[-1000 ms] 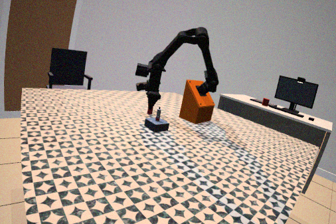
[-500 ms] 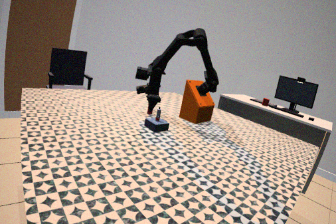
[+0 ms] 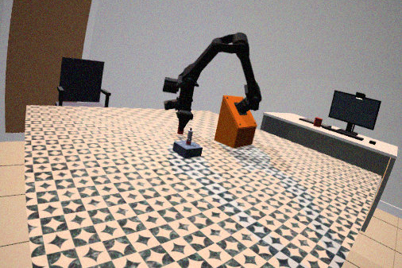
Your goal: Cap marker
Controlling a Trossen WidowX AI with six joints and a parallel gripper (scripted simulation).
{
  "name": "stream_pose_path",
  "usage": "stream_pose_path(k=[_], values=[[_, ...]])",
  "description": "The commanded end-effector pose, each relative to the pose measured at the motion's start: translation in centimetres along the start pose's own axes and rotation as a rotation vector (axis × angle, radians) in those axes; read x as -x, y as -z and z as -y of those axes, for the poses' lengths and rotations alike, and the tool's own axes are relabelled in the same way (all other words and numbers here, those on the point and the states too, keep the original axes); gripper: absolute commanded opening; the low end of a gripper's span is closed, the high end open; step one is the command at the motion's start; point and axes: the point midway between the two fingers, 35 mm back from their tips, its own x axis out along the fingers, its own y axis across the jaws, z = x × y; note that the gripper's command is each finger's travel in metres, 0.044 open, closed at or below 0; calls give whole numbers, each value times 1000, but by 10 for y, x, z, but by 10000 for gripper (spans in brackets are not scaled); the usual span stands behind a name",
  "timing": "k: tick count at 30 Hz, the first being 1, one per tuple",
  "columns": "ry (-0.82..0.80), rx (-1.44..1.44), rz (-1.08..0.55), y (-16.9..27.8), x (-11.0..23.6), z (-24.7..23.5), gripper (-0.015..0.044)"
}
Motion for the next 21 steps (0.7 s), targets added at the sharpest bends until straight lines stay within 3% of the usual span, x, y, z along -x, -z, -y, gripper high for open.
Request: stream_pose_path(k=[1, 11, 21], values=[[7, 13, 15, -5, 15, 0, 0], [7, 13, 14, -3, 47, 0, 0], [27, 10, 18, -9, 58, -21, 0]])
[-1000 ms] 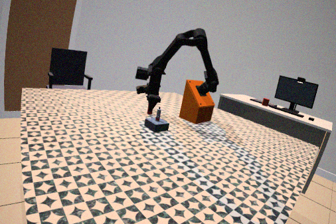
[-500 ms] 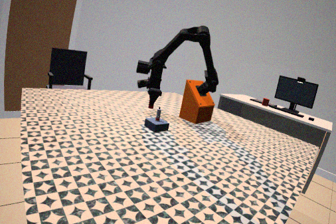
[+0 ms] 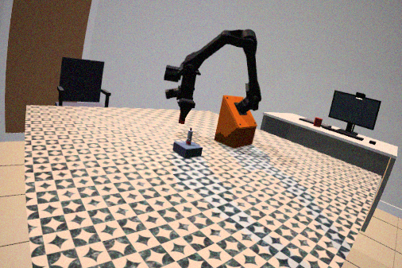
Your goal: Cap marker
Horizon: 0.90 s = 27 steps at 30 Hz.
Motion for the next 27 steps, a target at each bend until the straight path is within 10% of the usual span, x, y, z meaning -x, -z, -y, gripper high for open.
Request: stream_pose_path(k=[1, 27], values=[[19, 4, 15, -8, 9, -15, 0], [1, 12, 17, -2, 48, -160, 0]])
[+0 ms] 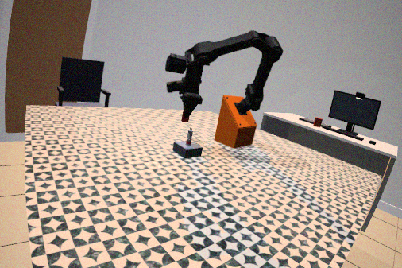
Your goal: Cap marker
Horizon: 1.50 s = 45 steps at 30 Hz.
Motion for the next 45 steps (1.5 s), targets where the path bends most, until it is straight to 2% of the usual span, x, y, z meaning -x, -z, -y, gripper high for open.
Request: stream_pose_path(k=[1, 8, 21, 45], values=[[-15, -1, 3, 5, 8, -25, 0], [-28, -2, -6, 17, 14, -57, 0], [-28, -2, -6, 17, 4, -57, 0], [-30, -2, -7, 17, -36, -59, 0]])
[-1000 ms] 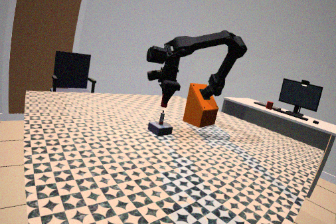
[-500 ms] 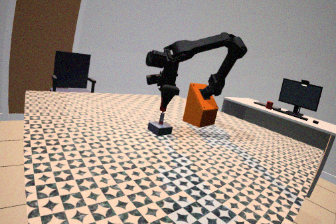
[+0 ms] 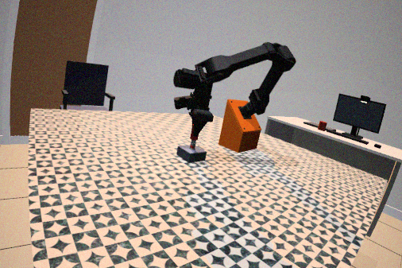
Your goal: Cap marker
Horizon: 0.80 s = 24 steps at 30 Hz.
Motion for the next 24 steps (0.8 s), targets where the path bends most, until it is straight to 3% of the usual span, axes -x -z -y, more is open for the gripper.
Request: stream_pose_path(k=[1, 15, 24], values=[[-4, -10, -3, 0, -7, 1, 0], [-5, -10, -4, 1, -16, 1, 0], [0, -4, -2, 1, -15, 1, 236]])
